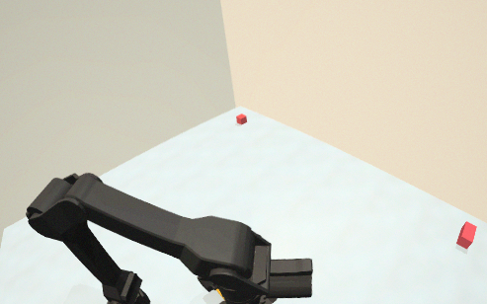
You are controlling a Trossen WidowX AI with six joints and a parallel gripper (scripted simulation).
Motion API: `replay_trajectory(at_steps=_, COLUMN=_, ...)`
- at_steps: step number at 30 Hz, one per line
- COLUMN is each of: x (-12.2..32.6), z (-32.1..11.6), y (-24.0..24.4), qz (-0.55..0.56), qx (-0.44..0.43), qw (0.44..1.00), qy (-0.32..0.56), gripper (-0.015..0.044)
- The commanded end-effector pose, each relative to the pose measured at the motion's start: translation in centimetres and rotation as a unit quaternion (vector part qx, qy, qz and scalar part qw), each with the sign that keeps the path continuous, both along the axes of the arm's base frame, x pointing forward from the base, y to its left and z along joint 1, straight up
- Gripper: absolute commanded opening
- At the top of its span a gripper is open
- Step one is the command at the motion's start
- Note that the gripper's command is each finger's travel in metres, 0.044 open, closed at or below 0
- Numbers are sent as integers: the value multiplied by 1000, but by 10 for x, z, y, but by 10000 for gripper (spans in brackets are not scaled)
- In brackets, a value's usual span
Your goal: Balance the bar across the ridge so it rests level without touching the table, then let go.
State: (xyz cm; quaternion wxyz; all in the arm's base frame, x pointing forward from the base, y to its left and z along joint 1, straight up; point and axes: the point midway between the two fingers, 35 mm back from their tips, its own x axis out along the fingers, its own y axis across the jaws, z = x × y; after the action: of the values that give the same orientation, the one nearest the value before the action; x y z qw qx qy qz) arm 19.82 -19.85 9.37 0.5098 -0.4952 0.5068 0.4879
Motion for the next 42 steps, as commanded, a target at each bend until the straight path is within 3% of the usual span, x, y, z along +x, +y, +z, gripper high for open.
replay_trajectory(at_steps=1, x=1, z=14, y=-1, qz=1, qx=-5, qw=1000, qy=-3, gripper=0)
replay_trajectory(at_steps=21, x=-2, z=56, y=5, qz=8, qx=-5, qw=1000, qy=-3, gripper=0)
replay_trajectory(at_steps=42, x=42, z=57, y=75, qz=219, qx=-6, qw=976, qy=-3, gripper=0)
